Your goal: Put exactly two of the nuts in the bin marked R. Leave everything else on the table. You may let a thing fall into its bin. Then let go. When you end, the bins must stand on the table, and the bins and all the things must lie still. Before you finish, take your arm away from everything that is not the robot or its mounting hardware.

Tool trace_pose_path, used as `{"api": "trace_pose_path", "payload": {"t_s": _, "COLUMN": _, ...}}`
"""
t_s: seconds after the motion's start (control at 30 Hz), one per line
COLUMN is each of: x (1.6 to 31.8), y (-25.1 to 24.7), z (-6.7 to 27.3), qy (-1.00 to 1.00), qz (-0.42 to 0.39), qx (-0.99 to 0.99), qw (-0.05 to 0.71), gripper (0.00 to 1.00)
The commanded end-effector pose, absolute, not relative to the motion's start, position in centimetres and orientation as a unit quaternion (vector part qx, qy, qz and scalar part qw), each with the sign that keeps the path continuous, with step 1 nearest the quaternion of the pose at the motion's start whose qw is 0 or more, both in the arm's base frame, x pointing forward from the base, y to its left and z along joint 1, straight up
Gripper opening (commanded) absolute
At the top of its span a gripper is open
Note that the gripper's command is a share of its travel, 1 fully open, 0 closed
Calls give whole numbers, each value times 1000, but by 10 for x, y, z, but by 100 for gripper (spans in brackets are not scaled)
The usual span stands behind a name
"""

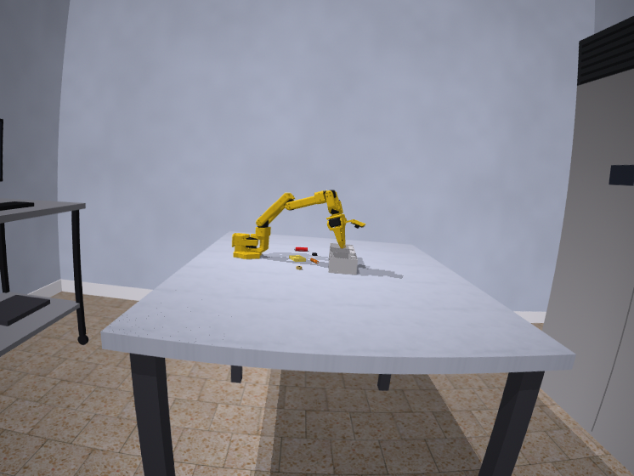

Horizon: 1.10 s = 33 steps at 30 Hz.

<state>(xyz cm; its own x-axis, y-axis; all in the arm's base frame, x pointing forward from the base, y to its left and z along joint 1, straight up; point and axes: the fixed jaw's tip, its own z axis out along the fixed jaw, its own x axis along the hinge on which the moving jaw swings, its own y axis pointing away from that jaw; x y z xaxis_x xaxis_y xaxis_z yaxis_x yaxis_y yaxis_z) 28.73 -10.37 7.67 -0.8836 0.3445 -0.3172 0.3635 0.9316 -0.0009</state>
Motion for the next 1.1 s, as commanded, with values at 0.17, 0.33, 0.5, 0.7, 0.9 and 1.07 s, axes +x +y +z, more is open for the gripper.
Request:
{"api": "trace_pose_path", "payload": {"t_s": 0.17, "x": 292, "y": -108, "z": 87, "qy": 964, "qz": -34, "qx": 190, "qw": 184, "gripper": 0}}
{"api": "trace_pose_path", "payload": {"t_s": 0.33, "x": 292, "y": -108, "z": 80, "qy": 966, "qz": -32, "qx": 190, "qw": 174, "gripper": 0}}
{"api": "trace_pose_path", "payload": {"t_s": 0.5, "x": 292, "y": -108, "z": 76, "qy": 967, "qz": -31, "qx": 191, "qw": 168, "gripper": 0}}
{"api": "trace_pose_path", "payload": {"t_s": 0.7, "x": 292, "y": -107, "z": 70, "qy": 968, "qz": -30, "qx": 191, "qw": 160, "gripper": 0}}
{"api": "trace_pose_path", "payload": {"t_s": 0.9, "x": 292, "y": -107, "z": 69, "qy": 968, "qz": -29, "qx": 191, "qw": 158, "gripper": 0}}
{"api": "trace_pose_path", "payload": {"t_s": 1.07, "x": 291, "y": -107, "z": 68, "qy": 969, "qz": -29, "qx": 191, "qw": 157, "gripper": 0}}
